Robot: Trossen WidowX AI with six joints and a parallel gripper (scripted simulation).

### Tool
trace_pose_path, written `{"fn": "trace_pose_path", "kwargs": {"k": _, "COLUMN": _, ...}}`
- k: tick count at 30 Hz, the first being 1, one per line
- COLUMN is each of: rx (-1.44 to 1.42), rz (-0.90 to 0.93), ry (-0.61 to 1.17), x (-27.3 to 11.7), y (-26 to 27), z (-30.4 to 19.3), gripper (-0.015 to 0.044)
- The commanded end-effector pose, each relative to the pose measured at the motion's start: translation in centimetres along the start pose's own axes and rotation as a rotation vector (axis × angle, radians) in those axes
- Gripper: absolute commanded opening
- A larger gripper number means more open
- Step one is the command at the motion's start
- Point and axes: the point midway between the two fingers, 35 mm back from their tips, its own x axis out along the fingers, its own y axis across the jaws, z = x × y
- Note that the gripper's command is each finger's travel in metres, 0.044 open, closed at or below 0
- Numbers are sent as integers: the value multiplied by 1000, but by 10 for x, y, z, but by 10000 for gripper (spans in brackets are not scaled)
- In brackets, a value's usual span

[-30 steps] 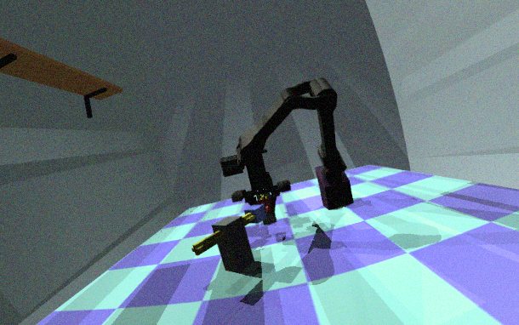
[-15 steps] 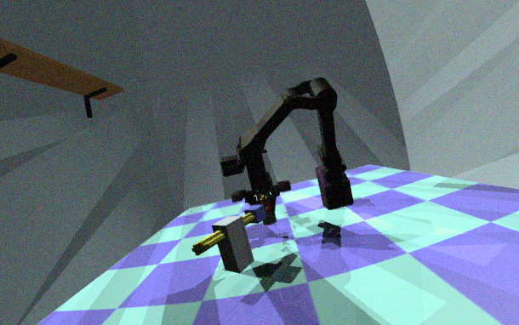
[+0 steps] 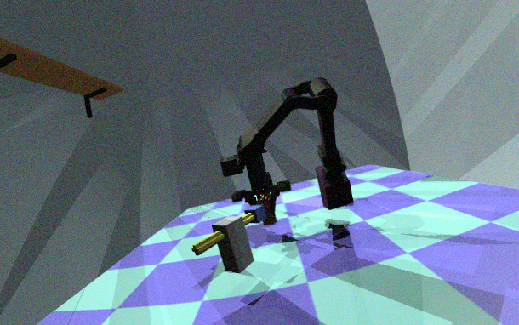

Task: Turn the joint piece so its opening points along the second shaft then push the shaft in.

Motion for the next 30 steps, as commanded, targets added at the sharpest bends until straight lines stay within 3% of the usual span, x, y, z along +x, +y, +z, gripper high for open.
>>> {"fn": "trace_pose_path", "kwargs": {"k": 1, "rx": 3, "rz": -2, "ry": 2, "x": 1, "y": 0, "z": 0, "gripper": 182}}
{"fn": "trace_pose_path", "kwargs": {"k": 13, "rx": 3, "rz": -2, "ry": 2, "x": 1, "y": 0, "z": 0, "gripper": 182}}
{"fn": "trace_pose_path", "kwargs": {"k": 15, "rx": 0, "rz": 0, "ry": 0, "x": 0, "y": 0, "z": 0, "gripper": 147}}
{"fn": "trace_pose_path", "kwargs": {"k": 20, "rx": 0, "rz": 0, "ry": 0, "x": 0, "y": 0, "z": 0, "gripper": 147}}
{"fn": "trace_pose_path", "kwargs": {"k": 26, "rx": 0, "rz": 0, "ry": 0, "x": 0, "y": 0, "z": 0, "gripper": 0}}
{"fn": "trace_pose_path", "kwargs": {"k": 30, "rx": 0, "rz": 0, "ry": 0, "x": 0, "y": 0, "z": 0, "gripper": 0}}
